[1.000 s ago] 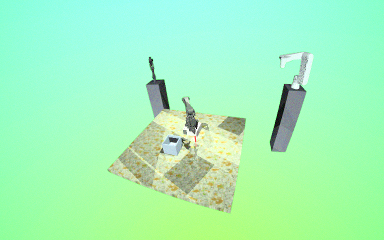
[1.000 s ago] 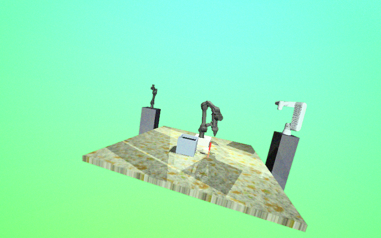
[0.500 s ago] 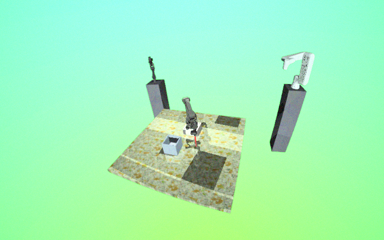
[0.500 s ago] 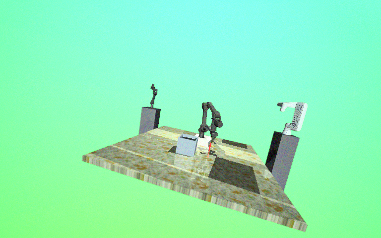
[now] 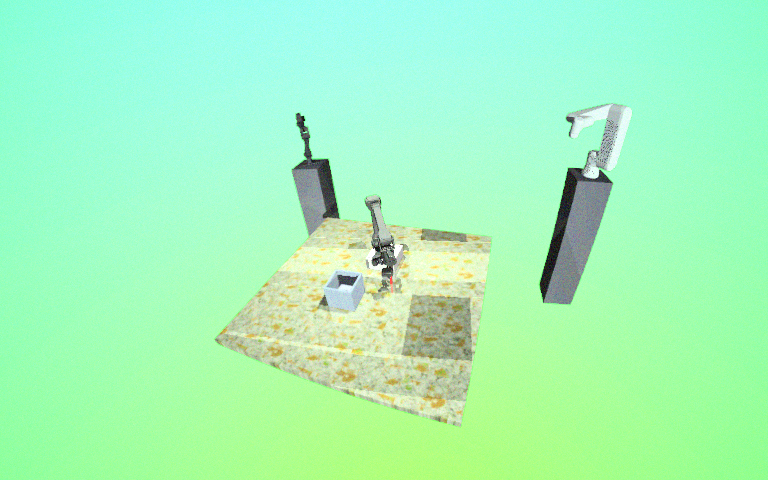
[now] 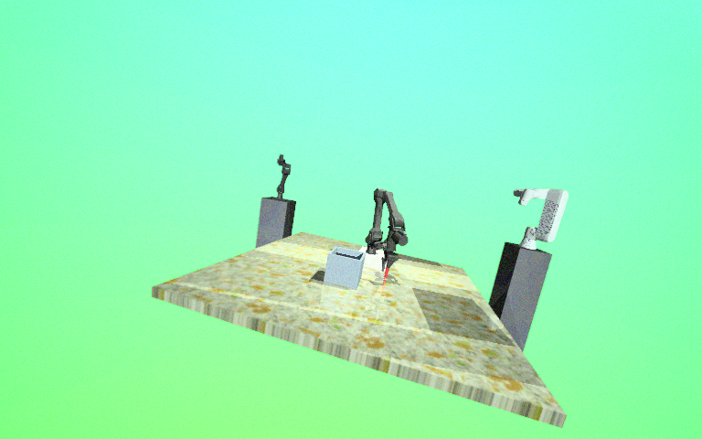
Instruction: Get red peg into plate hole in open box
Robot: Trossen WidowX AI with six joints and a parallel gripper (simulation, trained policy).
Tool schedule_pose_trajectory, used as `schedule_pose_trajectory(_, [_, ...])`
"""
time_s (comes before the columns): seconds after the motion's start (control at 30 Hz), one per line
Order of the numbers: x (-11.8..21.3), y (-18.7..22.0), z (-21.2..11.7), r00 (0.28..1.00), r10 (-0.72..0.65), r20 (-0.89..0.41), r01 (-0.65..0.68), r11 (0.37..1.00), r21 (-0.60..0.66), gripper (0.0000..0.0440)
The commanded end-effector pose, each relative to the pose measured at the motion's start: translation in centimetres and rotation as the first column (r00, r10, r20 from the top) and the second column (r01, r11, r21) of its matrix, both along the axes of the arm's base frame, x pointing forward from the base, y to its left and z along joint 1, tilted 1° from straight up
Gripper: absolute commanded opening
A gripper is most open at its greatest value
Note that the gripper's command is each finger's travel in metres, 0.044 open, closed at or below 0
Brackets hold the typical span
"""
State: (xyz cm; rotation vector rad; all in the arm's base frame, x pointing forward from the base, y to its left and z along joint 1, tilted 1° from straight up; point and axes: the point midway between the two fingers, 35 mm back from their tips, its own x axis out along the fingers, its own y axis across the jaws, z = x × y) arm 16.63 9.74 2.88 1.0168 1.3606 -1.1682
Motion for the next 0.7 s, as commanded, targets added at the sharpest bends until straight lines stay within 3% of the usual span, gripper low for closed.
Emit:
schedule_pose_trajectory(0.0, [-0.2, -0.3, -1.1, 1.0, -0.002, -0.005, 0.002, 1.0, -0.018, 0.0422])
schedule_pose_trajectory(0.1, [-0.2, -0.4, -1.9, 1.0, -0.006, 0.001, 0.006, 1.0, -0.023, 0.0406])
schedule_pose_trajectory(0.17, [0.0, -0.3, -2.3, 1.0, -0.004, 0.006, 0.004, 1.0, -0.022, 0.0373])
schedule_pose_trajectory(0.67, [1.2, 1.0, -4.5, 0.997, 0.076, 0.026, -0.077, 0.997, 0.018, 0.0011])
